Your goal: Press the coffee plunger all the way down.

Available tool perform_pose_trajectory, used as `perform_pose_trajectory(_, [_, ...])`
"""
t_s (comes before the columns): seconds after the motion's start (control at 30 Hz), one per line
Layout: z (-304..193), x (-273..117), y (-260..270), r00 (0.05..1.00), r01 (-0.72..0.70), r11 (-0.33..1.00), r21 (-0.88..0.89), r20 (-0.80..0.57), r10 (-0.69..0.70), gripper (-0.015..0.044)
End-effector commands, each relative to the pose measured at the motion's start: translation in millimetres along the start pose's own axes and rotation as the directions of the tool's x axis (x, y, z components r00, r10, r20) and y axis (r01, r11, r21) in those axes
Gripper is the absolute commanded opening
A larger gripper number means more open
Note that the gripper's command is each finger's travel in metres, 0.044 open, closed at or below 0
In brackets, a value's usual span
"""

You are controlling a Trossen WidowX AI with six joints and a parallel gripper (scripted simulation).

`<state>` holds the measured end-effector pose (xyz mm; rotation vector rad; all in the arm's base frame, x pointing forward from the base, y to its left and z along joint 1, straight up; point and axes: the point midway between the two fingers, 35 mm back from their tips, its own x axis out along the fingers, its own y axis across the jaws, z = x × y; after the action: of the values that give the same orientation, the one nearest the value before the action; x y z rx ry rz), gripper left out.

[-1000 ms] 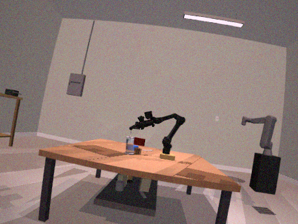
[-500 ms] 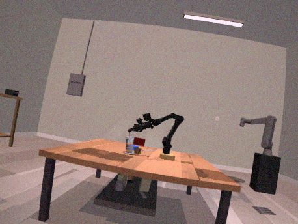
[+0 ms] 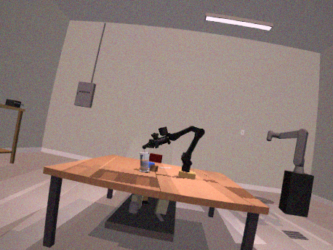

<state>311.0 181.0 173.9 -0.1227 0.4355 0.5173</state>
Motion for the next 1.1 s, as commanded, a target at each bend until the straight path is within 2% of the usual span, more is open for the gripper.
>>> perform_pose_trajectory(0.0, [-15.5, 6.5, 0.1, 0.998, -0.002, 1.0, -0.001, -0.055, 0.002, 0.013])
perform_pose_trajectory(1.07, [-11.1, 10.3, -0.3, 0.999, -0.002, 1.0, -0.001, -0.054, 0.002, 0.013])
